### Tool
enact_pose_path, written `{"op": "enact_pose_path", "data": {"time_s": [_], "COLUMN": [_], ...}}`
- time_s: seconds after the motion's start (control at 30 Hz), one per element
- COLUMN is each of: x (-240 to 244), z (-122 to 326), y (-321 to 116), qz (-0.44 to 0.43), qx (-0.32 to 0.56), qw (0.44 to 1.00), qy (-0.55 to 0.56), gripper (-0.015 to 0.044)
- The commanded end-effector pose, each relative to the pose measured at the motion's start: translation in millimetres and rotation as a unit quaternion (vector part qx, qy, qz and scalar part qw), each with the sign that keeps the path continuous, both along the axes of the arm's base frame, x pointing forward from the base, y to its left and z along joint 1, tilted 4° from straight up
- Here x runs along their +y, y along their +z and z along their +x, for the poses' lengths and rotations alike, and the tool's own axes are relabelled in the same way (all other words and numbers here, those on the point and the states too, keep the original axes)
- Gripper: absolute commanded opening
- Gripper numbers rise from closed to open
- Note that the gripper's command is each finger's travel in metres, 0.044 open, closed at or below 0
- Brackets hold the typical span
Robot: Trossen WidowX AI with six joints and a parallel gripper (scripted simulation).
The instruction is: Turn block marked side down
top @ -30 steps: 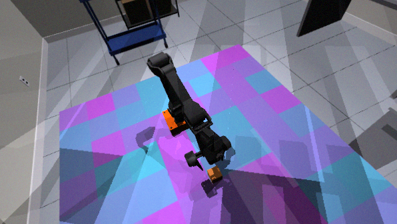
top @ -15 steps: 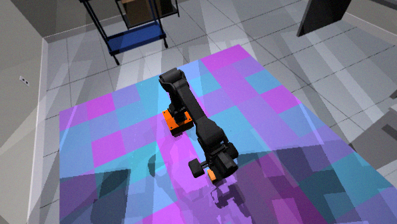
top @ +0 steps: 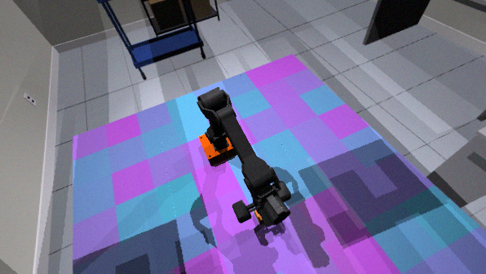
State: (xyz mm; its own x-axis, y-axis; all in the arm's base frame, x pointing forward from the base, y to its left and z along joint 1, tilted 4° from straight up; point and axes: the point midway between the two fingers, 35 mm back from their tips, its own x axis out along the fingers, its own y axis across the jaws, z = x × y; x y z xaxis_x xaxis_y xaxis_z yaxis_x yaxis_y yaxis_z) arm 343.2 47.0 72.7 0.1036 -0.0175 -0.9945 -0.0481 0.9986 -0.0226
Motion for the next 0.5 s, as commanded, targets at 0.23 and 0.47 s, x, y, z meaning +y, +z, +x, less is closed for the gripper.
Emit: {"op": "enact_pose_path", "data": {"time_s": [0.23, 0.47], "x": [0.1, -0.2], "z": [1.1, 2.1], "y": [-17.6, -29.0], "qz": [0.001, 0.001], "qx": [0.003, 0.003], "qw": [1.0, 1.0], "qy": [0.003, 0.003], "gripper": [0.044, 0.044]}}
